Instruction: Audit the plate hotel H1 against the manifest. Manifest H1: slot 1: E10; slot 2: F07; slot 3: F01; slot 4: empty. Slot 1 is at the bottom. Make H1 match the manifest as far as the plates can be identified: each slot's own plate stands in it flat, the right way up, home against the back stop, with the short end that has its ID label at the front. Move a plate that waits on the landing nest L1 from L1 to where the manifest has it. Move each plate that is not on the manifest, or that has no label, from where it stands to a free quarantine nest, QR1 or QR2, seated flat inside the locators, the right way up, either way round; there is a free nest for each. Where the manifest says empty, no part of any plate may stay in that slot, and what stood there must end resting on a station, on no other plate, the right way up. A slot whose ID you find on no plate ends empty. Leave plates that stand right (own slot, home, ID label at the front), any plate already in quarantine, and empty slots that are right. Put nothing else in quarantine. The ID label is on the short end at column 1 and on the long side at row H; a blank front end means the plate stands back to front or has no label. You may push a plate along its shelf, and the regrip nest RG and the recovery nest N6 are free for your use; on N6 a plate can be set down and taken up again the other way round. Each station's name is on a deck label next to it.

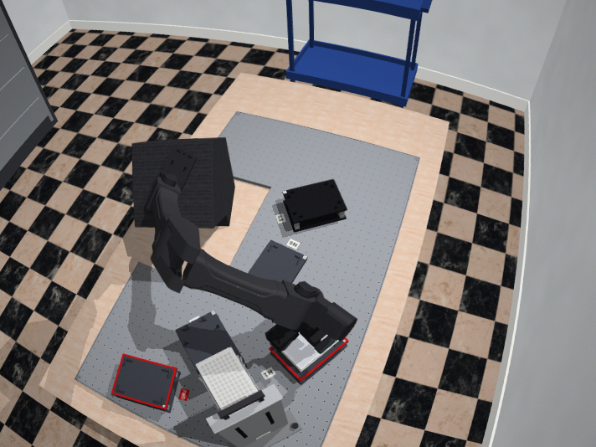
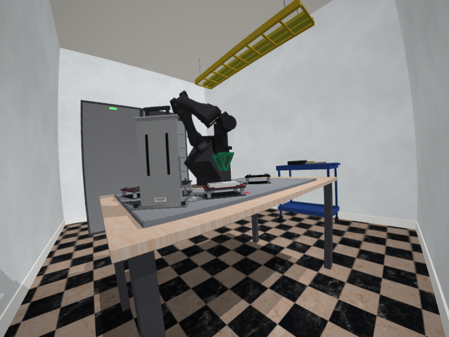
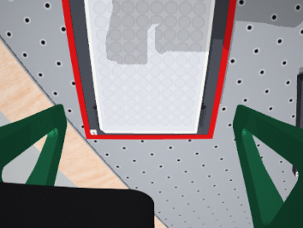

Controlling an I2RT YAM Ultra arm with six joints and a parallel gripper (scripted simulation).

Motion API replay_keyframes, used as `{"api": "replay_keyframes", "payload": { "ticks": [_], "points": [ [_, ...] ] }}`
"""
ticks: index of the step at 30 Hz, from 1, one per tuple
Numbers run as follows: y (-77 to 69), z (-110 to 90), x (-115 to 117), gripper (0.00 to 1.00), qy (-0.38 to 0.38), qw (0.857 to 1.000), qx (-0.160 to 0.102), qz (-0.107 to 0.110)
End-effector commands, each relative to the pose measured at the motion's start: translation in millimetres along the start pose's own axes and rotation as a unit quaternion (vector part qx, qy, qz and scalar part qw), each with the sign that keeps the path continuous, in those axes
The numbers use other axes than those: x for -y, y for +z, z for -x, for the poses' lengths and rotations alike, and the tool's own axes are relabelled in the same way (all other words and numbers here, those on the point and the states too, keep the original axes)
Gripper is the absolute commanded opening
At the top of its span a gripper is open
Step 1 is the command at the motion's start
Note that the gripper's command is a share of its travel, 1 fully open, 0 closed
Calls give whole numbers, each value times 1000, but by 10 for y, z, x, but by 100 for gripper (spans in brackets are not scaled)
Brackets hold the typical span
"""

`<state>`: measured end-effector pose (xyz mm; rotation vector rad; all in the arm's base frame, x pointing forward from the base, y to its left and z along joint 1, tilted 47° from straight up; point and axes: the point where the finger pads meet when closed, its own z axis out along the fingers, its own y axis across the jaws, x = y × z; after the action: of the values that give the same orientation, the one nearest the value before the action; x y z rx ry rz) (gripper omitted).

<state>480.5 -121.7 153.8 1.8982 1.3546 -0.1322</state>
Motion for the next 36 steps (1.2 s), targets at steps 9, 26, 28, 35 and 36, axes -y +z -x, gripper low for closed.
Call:
{"api": "replay_keyframes", "payload": {
  "ticks": [9, 26, 28, 35, 36],
  "points": [
    [-281, 80, -118, 100, 7, 1000, 1, 20],
    [-680, 82, -101, 100, 7, 1000, 0, 20],
    [-733, 82, -99, 100, 7, 1000, -1, 19],
    [-918, 83, -91, 100, 7, 1000, -1, 19],
    [-945, 83, -90, 100, 7, 1000, -1, 19]
  ]
}}
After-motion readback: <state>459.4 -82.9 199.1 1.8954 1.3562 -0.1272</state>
